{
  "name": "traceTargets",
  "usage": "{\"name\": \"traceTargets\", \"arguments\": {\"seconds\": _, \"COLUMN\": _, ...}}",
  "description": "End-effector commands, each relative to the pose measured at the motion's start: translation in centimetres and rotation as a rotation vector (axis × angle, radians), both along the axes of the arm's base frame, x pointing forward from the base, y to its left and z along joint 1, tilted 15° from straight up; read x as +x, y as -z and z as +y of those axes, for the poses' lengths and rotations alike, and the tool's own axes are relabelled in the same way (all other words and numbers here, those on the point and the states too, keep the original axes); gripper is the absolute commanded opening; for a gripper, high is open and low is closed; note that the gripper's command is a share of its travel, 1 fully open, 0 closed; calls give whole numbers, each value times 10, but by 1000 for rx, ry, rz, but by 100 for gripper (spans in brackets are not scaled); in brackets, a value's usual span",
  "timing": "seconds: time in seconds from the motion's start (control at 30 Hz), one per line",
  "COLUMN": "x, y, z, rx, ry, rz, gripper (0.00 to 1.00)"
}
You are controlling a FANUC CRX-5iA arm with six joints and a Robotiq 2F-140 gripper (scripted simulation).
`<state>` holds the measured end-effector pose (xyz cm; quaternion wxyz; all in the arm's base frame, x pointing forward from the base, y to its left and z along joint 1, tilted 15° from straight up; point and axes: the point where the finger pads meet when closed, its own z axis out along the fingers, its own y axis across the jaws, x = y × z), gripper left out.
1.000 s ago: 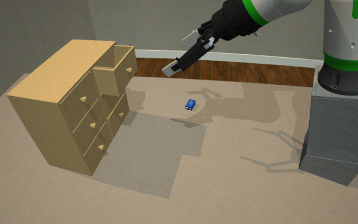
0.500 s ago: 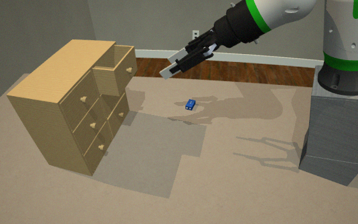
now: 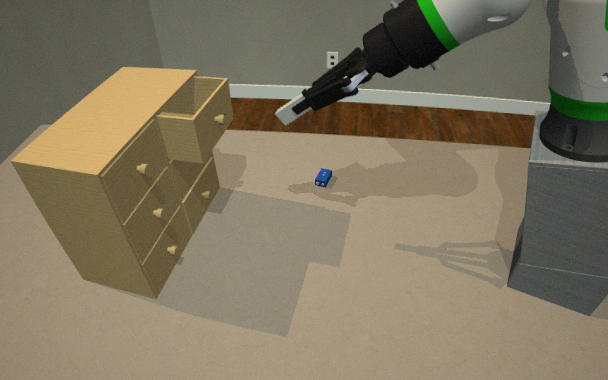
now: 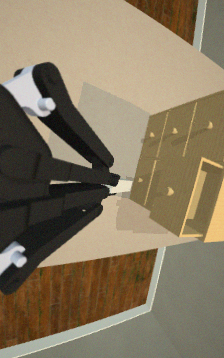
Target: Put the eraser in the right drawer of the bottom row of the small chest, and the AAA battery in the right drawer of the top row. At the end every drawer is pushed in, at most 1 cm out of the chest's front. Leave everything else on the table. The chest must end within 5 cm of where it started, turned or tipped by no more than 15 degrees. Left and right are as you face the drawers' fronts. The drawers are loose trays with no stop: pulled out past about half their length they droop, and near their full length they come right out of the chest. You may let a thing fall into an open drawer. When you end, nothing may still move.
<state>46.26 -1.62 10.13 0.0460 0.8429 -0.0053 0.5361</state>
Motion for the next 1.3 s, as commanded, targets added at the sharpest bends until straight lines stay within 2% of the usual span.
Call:
{"name": "traceTargets", "arguments": {"seconds": 0.0, "x": 1, "y": 0, "z": 0, "rx": 4, "ry": -5, "rz": 10, "gripper": 0}}
{"name": "traceTargets", "arguments": {"seconds": 0.33, "x": 11, "y": 0, "z": -1, "rx": 4, "ry": -5, "rz": 11, "gripper": 0}}
{"name": "traceTargets", "arguments": {"seconds": 0.77, "x": 56, "y": 0, "z": -3, "rx": 4, "ry": -5, "rz": 10, "gripper": 0}}
{"name": "traceTargets", "arguments": {"seconds": 1.27, "x": 66, "y": 0, "z": -4, "rx": 4, "ry": -5, "rz": 10, "gripper": 0}}
